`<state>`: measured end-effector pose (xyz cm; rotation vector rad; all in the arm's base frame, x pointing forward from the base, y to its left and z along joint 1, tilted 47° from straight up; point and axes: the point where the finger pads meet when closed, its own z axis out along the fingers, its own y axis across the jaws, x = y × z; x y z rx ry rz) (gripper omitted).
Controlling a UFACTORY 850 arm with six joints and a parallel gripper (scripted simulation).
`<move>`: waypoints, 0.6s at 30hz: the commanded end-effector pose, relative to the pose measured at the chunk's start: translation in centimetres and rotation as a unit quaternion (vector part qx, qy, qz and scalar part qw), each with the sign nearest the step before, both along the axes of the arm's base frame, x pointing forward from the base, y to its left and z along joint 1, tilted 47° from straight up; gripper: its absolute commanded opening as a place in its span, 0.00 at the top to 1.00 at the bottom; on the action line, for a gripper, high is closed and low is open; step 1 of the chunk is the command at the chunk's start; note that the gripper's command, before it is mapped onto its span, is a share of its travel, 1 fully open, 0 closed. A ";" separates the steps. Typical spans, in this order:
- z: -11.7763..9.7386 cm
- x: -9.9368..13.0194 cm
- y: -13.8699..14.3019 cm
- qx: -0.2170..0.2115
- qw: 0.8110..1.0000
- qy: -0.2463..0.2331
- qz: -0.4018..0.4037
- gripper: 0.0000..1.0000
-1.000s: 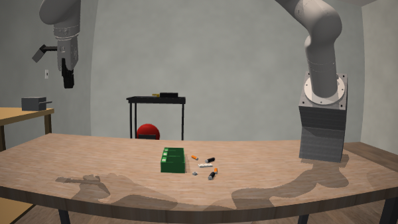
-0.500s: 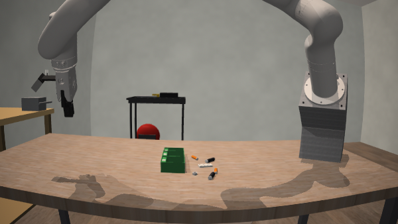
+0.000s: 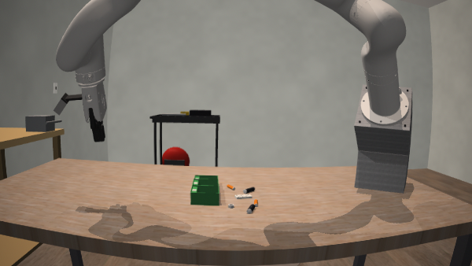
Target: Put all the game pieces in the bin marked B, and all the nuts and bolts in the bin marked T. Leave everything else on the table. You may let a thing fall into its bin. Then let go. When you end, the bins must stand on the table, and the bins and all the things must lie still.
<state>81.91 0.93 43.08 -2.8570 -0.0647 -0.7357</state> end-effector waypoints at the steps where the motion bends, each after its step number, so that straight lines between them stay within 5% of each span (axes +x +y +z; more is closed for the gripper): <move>1: -2.1 -1.5 -0.7 0.010 1.000 0.011 0.011 0.93; 18: -8.1 -6.3 -2.2 0.056 0.996 0.047 0.044 0.93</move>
